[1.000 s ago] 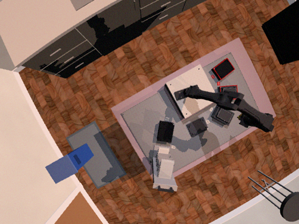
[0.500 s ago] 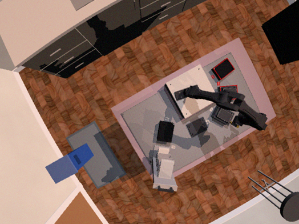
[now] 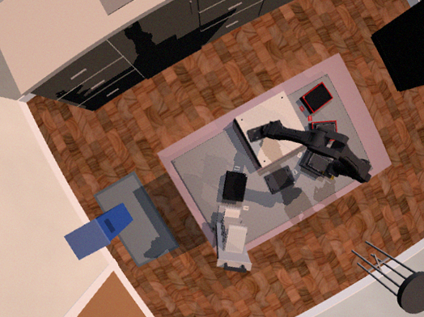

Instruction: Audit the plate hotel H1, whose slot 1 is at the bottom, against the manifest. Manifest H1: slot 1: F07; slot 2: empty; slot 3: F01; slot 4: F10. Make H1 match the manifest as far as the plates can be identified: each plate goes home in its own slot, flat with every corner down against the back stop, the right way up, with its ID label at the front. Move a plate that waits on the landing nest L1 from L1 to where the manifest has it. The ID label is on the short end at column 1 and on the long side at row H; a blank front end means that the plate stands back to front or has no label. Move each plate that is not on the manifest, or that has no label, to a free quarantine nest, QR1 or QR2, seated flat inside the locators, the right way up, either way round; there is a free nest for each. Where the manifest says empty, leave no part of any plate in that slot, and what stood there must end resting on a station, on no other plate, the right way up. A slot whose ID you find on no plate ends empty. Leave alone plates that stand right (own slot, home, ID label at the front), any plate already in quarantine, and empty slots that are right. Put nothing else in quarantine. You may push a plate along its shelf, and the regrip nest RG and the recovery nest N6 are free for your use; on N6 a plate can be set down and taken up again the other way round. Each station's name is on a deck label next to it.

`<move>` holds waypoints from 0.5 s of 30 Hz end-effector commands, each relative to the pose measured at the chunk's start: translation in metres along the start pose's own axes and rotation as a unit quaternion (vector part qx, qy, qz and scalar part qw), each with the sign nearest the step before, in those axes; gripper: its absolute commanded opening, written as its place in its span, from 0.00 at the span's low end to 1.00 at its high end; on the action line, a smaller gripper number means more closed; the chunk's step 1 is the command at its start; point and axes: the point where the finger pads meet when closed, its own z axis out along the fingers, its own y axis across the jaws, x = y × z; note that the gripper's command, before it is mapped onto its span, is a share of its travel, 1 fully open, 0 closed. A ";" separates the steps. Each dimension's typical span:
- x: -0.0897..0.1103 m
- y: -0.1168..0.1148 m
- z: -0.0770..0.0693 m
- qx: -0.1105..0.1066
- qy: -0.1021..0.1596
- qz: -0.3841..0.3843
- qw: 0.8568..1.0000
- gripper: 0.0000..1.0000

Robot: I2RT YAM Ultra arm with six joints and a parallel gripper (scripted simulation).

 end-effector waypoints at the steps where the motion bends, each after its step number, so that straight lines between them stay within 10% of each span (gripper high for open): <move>1: -0.012 0.000 0.003 0.001 -0.028 0.001 1.000 1.00; 15: -0.014 0.000 0.024 0.001 -0.028 0.001 1.000 1.00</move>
